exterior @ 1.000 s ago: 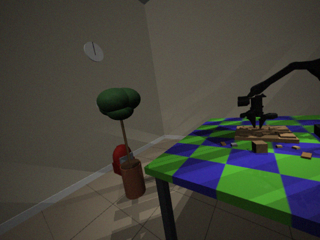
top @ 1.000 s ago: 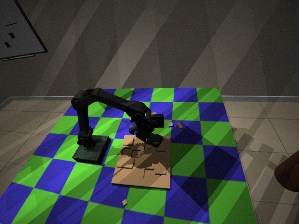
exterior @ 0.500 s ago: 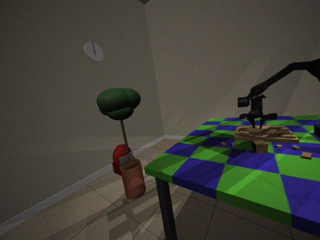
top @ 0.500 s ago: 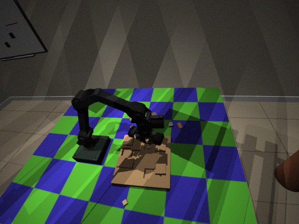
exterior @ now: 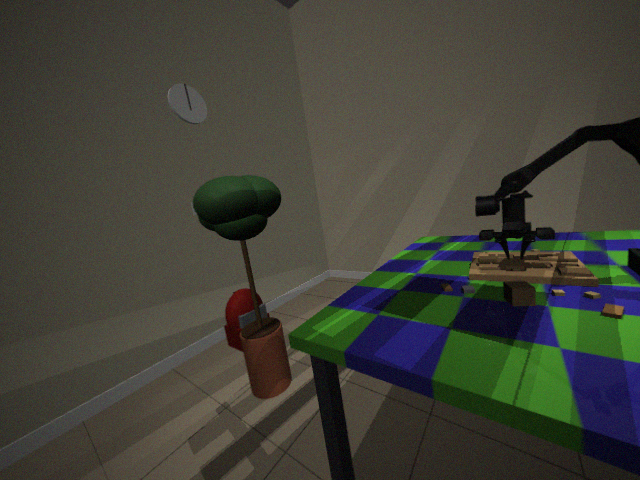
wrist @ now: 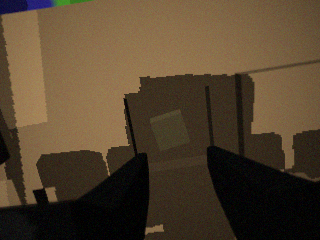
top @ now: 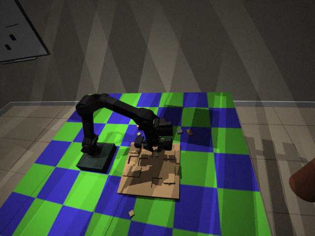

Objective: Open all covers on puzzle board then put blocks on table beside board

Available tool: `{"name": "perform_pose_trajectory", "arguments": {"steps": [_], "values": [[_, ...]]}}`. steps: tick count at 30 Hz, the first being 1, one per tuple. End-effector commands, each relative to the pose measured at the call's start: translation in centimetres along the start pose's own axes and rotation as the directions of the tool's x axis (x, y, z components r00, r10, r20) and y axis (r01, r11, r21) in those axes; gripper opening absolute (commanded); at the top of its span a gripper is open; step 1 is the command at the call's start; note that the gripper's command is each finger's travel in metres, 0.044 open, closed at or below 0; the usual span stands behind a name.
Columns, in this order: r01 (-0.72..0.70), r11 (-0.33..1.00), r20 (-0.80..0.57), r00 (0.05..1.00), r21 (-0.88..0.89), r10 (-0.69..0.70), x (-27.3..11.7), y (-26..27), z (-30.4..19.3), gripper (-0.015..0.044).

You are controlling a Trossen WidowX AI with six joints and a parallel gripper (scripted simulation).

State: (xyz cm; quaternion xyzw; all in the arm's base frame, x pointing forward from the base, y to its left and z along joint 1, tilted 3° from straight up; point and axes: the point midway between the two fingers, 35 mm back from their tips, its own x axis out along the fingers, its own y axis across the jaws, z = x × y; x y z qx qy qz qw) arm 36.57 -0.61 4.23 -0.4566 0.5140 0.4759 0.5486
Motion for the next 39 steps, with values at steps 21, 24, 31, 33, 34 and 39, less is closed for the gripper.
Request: {"name": "perform_pose_trajectory", "arguments": {"steps": [21,24,31,33,34,39], "values": [[0.001,0.975,0.002,1.0,-0.221,0.0,0.54,0.06,0.04,0.0144],[0.001,0.975,0.002,1.0,-0.221,0.0,0.54,0.06,0.04,0.0144],[0.0,0.988,0.002,1.0,-0.156,0.0,0.54,0.06,0.04,0.0144],[0.0,0.992,0.002,1.0,-0.126,0.0,0.54,0.06,0.04,0.0144],[0.0,0.994,0.002,1.0,-0.111,0.0,0.54,0.06,0.04,0.0144],[0.0,0.999,0.002,1.0,-0.037,0.0,0.54,0.06,0.04,0.0144]]}}
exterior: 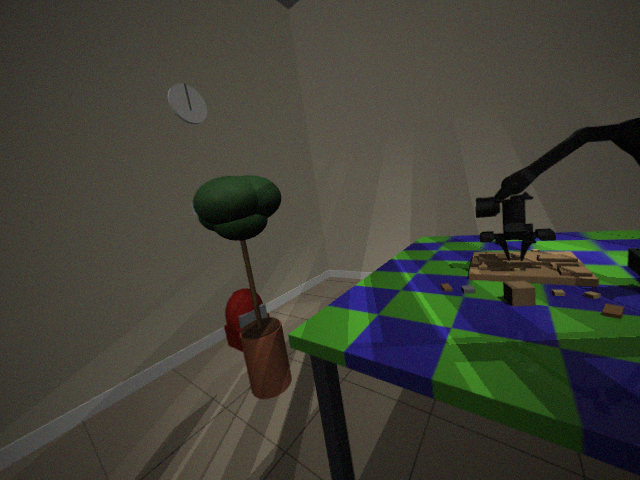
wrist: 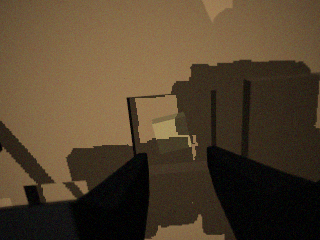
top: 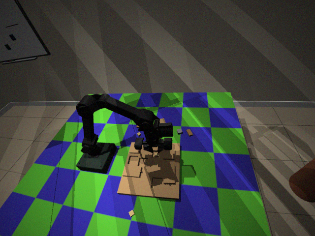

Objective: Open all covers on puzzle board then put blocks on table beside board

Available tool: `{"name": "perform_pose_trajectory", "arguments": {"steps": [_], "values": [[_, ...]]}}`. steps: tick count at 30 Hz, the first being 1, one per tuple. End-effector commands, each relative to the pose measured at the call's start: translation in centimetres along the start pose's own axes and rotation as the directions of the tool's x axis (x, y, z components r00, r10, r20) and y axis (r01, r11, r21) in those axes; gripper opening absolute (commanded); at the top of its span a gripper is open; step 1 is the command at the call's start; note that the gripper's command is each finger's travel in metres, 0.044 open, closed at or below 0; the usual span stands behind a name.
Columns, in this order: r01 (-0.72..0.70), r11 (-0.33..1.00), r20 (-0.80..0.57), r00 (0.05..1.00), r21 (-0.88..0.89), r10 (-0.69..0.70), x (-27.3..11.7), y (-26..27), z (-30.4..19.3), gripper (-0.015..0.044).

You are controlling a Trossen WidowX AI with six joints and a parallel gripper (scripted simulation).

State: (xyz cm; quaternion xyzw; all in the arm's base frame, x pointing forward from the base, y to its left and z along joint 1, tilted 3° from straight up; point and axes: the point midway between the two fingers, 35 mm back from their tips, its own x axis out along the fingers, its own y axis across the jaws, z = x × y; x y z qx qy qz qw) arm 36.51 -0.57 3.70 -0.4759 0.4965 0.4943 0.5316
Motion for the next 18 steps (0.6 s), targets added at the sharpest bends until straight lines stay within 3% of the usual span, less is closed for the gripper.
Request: {"name": "perform_pose_trajectory", "arguments": {"steps": [1,18], "values": [[0.001,0.999,0.002,1.0,0.051,-0.001,0.01,-0.01,0.05,0.0144],[0.001,0.954,0.002,1.0,0.301,-0.001,0.0,-0.01,0.04,0.0144]]}}
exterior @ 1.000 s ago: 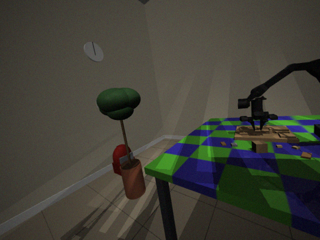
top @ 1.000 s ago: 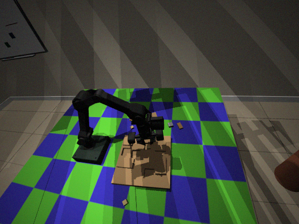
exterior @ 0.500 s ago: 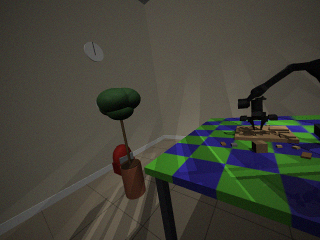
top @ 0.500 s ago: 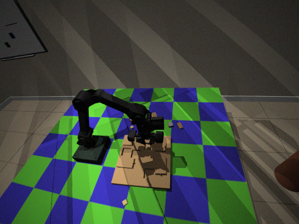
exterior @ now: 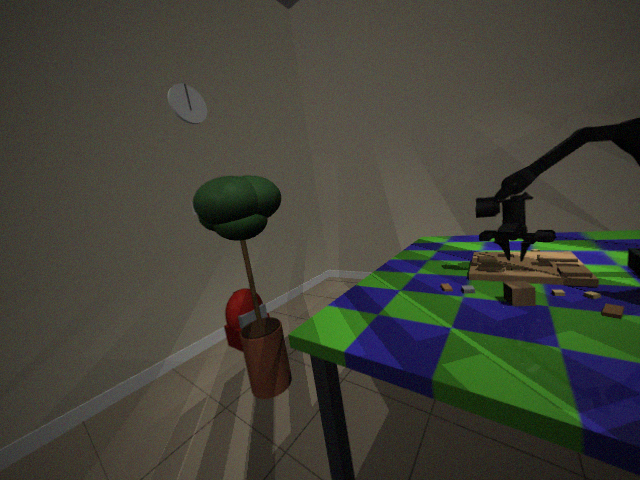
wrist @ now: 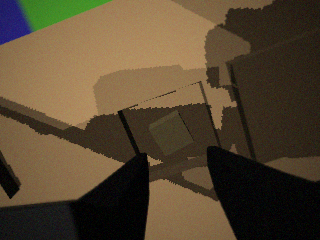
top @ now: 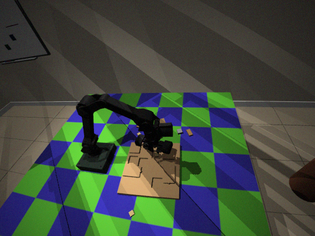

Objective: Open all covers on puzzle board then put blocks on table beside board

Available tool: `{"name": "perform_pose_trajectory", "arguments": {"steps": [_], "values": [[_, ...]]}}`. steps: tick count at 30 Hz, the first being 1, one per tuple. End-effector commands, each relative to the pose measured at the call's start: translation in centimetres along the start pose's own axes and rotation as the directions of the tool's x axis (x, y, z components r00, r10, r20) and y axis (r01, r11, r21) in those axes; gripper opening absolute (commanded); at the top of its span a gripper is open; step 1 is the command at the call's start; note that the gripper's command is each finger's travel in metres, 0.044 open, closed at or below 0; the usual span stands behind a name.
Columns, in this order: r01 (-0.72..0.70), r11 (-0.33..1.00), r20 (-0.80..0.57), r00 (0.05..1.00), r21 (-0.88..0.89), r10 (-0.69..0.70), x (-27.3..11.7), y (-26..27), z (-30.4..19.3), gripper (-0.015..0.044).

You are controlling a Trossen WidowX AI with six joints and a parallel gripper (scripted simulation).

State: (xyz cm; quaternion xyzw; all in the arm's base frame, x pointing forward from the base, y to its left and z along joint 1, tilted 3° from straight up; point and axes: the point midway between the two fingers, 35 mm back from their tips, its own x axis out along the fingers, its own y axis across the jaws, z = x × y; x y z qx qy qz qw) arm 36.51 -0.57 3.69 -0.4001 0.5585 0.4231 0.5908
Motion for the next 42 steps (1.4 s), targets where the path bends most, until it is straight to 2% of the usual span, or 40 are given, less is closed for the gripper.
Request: {"name": "perform_pose_trajectory", "arguments": {"steps": [1,21,42], "values": [[0.001,0.999,0.002,1.0,0.051,-0.001,0.0,0.0,0.04,0.0144],[0.0,0.939,0.002,1.0,0.343,-0.001,0.0,0.0,0.05,0.0144],[-0.001,0.787,0.003,1.0,0.616,-0.001,0.0,0.0,0.05,0.0144]]}}
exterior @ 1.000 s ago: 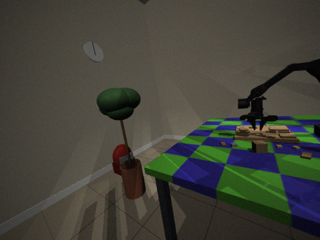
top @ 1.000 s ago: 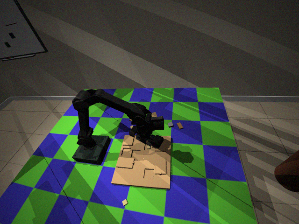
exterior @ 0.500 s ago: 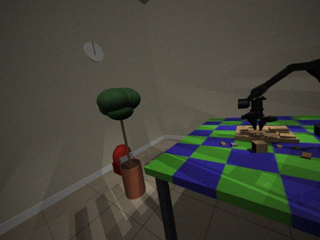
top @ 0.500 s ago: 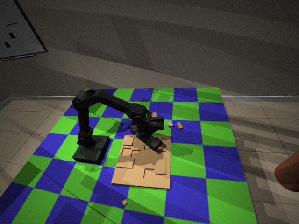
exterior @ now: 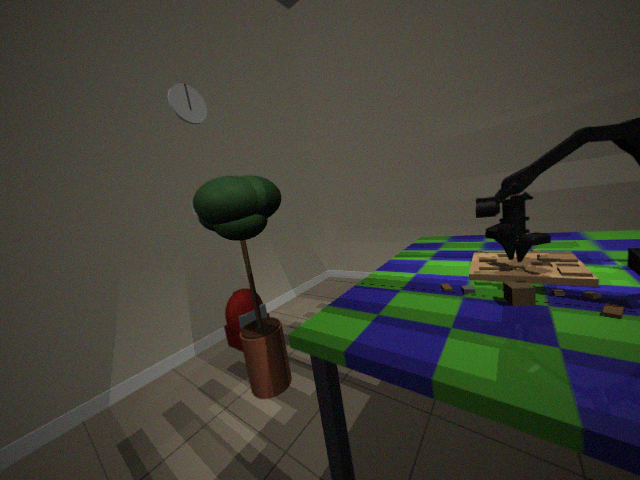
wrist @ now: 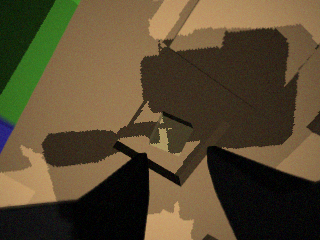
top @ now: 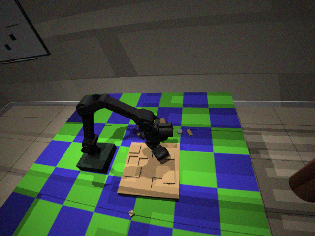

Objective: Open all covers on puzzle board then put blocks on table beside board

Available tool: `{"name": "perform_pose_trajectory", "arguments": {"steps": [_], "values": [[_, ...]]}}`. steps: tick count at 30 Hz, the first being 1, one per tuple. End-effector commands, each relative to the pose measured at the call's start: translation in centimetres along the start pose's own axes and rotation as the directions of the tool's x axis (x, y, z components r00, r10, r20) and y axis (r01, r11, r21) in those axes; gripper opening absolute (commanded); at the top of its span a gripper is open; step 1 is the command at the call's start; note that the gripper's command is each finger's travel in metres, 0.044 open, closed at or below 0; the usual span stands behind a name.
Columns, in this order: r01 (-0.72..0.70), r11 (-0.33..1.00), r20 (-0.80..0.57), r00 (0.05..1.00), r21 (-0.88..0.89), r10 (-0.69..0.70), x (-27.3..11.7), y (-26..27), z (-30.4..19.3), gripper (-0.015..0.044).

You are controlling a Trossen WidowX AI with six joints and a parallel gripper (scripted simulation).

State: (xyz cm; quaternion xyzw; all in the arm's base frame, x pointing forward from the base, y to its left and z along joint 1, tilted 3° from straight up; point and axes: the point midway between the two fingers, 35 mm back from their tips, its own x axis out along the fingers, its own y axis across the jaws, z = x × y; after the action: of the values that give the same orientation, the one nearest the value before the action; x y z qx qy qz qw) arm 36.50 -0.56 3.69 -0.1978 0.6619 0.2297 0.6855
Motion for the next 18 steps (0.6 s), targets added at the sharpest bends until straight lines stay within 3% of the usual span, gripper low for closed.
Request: {"name": "perform_pose_trajectory", "arguments": {"steps": [1,18], "values": [[-0.001,0.999,0.003,1.0,0.05,0.001,0.0,0.03,0.04,0.0144],[-0.001,0.954,0.002,1.0,0.301,0.001,0.0,0.01,0.03,0.0144]]}}
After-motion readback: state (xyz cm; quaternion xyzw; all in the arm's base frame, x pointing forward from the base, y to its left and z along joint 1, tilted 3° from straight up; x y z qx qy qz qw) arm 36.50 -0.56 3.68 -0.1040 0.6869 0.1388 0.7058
